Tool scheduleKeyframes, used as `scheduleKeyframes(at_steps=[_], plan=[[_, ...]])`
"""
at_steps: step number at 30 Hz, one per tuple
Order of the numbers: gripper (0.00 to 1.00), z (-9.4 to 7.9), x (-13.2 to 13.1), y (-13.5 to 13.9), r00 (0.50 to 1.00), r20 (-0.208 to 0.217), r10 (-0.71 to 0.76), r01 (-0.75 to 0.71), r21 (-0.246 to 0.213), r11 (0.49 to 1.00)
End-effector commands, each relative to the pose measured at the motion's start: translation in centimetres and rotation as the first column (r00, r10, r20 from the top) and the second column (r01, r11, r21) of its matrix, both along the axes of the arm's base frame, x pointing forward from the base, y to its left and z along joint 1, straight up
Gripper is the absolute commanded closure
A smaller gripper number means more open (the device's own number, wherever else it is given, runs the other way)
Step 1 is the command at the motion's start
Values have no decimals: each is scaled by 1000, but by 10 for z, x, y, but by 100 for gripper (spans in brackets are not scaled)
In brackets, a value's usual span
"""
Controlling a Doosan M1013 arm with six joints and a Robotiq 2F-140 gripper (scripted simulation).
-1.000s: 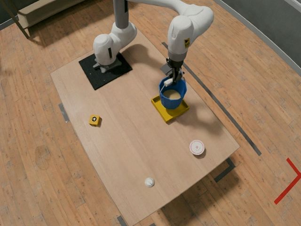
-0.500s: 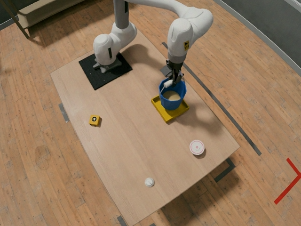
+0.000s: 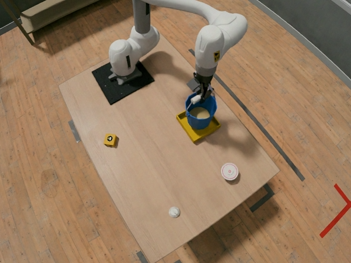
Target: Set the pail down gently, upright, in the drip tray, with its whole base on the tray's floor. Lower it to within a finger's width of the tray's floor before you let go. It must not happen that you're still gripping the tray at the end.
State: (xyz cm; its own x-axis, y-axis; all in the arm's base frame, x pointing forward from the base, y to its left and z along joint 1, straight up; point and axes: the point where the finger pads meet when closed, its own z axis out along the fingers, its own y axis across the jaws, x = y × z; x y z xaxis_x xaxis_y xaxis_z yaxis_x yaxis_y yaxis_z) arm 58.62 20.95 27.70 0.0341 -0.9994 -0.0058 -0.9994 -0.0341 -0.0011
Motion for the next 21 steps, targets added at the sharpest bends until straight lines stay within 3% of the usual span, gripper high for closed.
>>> scheduleKeyframes(at_steps=[1,21], plan=[[90,-2,0,0,1000,1,0,0,1,1000],[90,-22,1,0,1000,1,0,0,1,1000]])
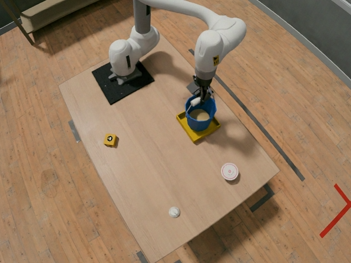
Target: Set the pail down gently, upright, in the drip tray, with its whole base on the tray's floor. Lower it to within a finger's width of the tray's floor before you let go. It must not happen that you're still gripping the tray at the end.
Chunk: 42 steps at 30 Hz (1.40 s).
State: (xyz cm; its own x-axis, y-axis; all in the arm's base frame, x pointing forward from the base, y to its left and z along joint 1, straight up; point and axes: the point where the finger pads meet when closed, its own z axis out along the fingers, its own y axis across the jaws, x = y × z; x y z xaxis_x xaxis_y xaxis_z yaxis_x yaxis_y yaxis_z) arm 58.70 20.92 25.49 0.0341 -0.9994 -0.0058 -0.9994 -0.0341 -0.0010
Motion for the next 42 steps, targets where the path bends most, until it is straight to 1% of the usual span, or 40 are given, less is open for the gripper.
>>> scheduleKeyframes(at_steps=[1,14,29,42], plan=[[90,-1,0,0,1000,1,0,0,1,1000],[90,-14,1,0,1000,1,0,0,1,1000],[90,-21,1,0,1000,1,0,0,1,1000],[90,-22,1,0,1000,1,0,0,1,1000]])
